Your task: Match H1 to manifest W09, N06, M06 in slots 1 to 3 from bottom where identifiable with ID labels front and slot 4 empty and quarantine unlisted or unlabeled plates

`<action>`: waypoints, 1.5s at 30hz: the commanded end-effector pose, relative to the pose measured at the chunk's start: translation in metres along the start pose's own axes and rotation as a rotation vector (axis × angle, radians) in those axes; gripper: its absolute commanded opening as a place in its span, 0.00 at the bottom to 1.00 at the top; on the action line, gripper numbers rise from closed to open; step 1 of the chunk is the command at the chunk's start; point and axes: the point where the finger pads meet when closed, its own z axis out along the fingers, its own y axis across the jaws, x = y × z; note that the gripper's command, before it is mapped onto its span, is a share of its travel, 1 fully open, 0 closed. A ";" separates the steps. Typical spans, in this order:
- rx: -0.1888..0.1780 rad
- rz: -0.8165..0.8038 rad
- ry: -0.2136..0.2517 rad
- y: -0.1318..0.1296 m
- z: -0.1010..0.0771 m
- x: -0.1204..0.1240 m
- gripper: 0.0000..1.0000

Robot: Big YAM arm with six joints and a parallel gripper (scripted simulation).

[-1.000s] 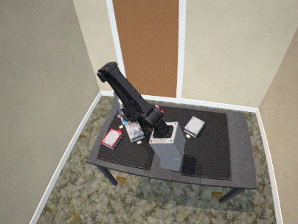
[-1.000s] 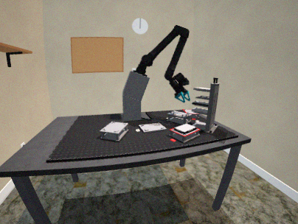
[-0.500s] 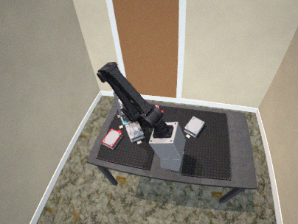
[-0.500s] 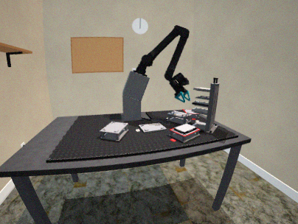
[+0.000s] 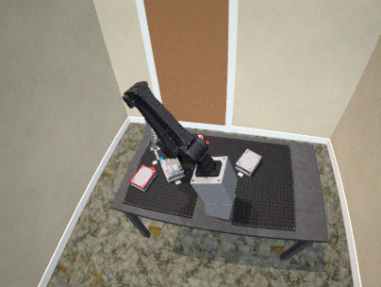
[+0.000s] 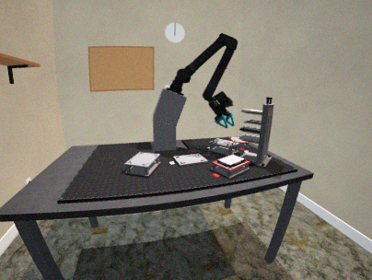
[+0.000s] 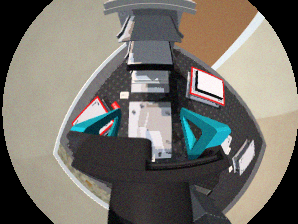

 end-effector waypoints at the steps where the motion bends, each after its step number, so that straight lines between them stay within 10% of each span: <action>1: -0.016 0.009 -0.016 0.006 0.004 0.002 1.00; 28: -0.016 0.009 -0.014 0.006 0.029 0.036 1.00; 45: -0.002 0.002 -0.025 0.001 0.050 0.007 1.00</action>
